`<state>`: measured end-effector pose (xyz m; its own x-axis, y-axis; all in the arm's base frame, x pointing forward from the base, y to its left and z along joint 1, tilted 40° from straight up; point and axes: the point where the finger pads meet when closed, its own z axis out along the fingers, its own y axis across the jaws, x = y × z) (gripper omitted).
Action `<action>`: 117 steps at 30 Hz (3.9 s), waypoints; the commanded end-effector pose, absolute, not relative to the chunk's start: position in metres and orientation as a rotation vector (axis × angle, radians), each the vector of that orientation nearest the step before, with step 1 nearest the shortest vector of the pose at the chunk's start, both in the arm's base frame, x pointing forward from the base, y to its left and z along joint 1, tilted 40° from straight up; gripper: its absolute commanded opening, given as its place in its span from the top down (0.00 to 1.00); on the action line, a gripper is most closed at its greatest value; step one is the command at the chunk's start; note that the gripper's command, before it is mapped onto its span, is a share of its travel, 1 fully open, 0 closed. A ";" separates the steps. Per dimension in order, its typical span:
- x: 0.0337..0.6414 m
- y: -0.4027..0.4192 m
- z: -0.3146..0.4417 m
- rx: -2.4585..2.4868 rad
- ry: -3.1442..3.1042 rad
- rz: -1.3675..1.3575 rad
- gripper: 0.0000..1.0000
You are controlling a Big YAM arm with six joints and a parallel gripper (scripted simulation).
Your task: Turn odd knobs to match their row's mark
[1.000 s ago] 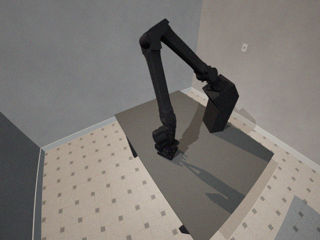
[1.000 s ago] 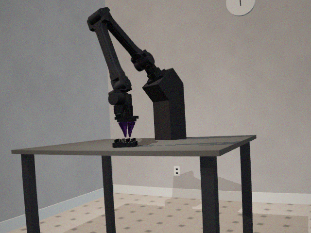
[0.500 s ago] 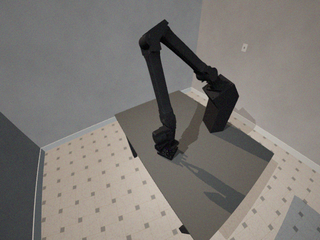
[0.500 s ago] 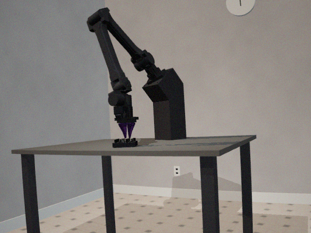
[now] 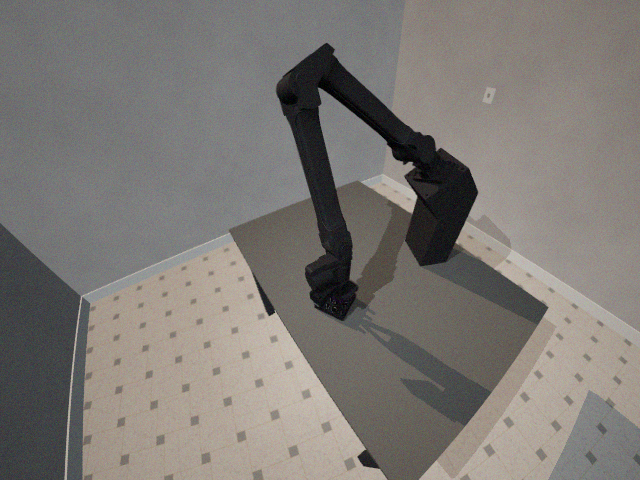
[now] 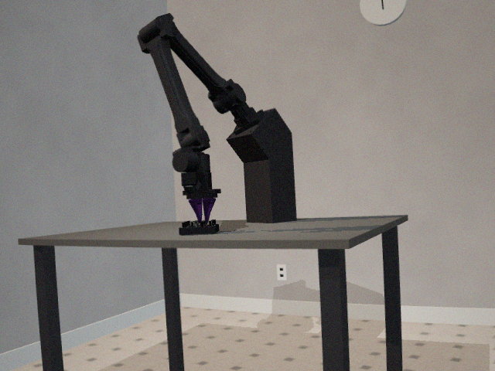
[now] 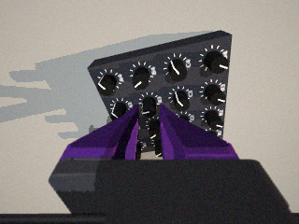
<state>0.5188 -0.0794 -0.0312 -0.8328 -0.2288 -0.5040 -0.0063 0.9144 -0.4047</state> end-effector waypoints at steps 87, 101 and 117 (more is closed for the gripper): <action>0.522 -0.082 -0.034 -0.534 2.491 -0.642 0.92; 0.521 -0.080 -0.034 -0.763 2.462 -0.704 0.92; 0.522 -0.081 -0.032 -0.756 2.461 -0.705 0.81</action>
